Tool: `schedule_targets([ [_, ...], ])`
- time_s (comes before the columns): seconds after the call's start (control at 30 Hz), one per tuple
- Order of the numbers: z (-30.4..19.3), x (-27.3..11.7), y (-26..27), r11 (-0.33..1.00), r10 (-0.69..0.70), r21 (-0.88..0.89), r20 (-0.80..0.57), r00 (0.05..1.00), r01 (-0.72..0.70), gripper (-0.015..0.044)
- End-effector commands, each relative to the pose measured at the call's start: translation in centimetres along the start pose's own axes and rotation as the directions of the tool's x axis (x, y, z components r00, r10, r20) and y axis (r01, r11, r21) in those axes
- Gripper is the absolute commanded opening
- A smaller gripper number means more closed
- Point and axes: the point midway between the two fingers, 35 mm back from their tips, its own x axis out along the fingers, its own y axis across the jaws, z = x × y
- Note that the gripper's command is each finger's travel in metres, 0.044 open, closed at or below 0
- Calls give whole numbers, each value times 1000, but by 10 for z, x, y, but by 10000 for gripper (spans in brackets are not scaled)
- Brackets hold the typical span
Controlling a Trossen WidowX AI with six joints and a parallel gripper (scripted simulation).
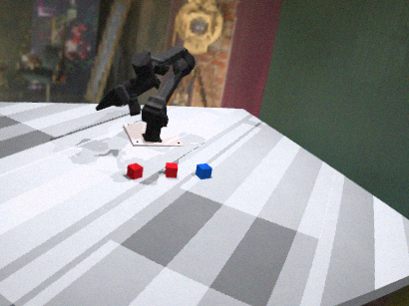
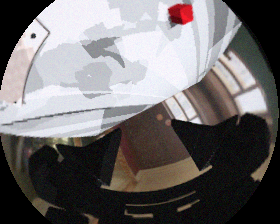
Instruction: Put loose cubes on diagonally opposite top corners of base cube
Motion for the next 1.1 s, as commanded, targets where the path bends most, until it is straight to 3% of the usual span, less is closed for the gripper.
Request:
schedule_targets([
  [0.0, 1, 0, -1, 1000, -2, 0, 6, 1000, 2, 374],
  [0.13, 13, -7, -24, 999, -35, 10, 127, 991, 34, 269],
  [0.17, 17, -9, -31, 999, -42, 13, 164, 986, 41, 265],
  [0.67, 90, -70, -109, 999, 36, -4, 638, 769, -43, 265],
  [1.07, 149, -140, -136, 953, 278, -163, 806, 522, -257, 265],
])
